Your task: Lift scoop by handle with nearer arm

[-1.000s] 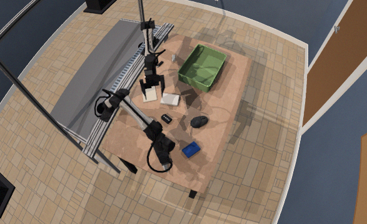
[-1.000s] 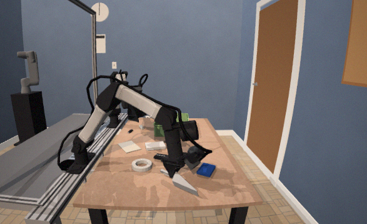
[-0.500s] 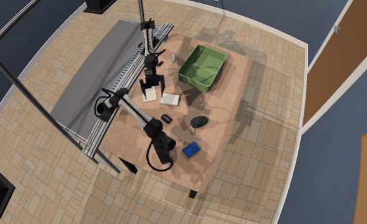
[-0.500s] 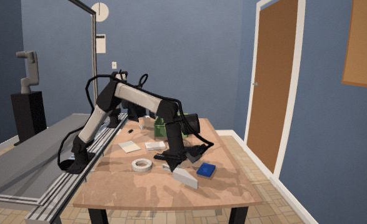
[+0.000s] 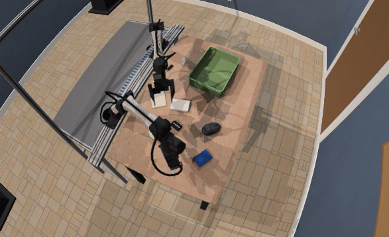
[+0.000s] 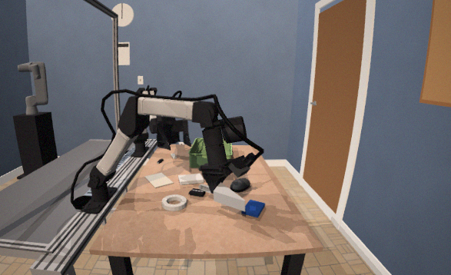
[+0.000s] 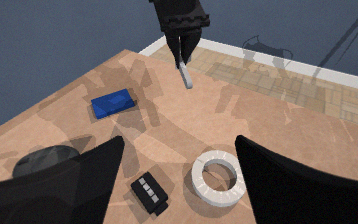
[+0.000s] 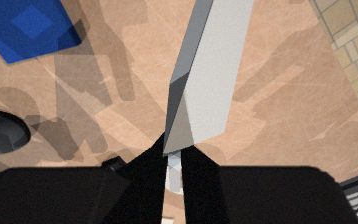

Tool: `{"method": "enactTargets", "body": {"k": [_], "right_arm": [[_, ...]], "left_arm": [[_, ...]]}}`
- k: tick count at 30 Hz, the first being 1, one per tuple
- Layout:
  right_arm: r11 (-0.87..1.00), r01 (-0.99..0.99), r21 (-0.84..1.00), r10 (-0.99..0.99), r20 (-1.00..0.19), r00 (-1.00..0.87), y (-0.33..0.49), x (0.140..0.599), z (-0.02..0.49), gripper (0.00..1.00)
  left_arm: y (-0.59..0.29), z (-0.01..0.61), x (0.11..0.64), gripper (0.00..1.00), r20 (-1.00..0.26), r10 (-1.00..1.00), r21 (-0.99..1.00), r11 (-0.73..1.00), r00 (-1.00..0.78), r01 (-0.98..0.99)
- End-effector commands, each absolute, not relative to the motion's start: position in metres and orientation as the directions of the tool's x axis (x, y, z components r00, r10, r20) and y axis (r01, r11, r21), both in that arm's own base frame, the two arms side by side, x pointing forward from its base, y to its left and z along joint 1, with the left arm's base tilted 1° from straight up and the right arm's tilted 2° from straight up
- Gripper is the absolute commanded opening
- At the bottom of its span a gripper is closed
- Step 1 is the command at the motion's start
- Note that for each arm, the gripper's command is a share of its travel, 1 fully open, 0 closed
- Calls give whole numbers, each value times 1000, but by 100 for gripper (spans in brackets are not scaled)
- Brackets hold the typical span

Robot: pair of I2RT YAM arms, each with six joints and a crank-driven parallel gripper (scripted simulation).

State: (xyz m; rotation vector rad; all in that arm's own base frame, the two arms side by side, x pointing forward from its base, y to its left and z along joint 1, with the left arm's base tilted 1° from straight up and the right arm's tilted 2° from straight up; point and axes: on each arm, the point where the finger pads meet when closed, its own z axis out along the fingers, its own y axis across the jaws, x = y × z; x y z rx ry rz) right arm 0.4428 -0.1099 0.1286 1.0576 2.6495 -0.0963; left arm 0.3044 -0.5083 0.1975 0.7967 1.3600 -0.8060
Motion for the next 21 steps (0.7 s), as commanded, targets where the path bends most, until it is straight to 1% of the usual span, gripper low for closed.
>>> {"method": "enactTargets", "body": {"k": [1,2,15,16,21], "right_arm": [[725,689,17,668,-264,-696,-115,438,125,0],[725,689,17,668,-264,-696,-115,438,125,0],[725,688,19,667,-268,-695,-115,439,125,0],[726,687,30,665,-285,-690,-113,438,133,0],[726,687,30,665,-285,-690,-113,438,133,0]], "left_arm": [[-512,194,297,100,-998,-40,13,503,39,864],[-511,209,300,100,-997,-64,13,507,53,862],[-511,209,300,100,-997,-64,13,507,53,862],[-511,209,300,100,-997,-64,13,507,53,862],[-511,209,300,100,-997,-64,13,507,53,862]]}}
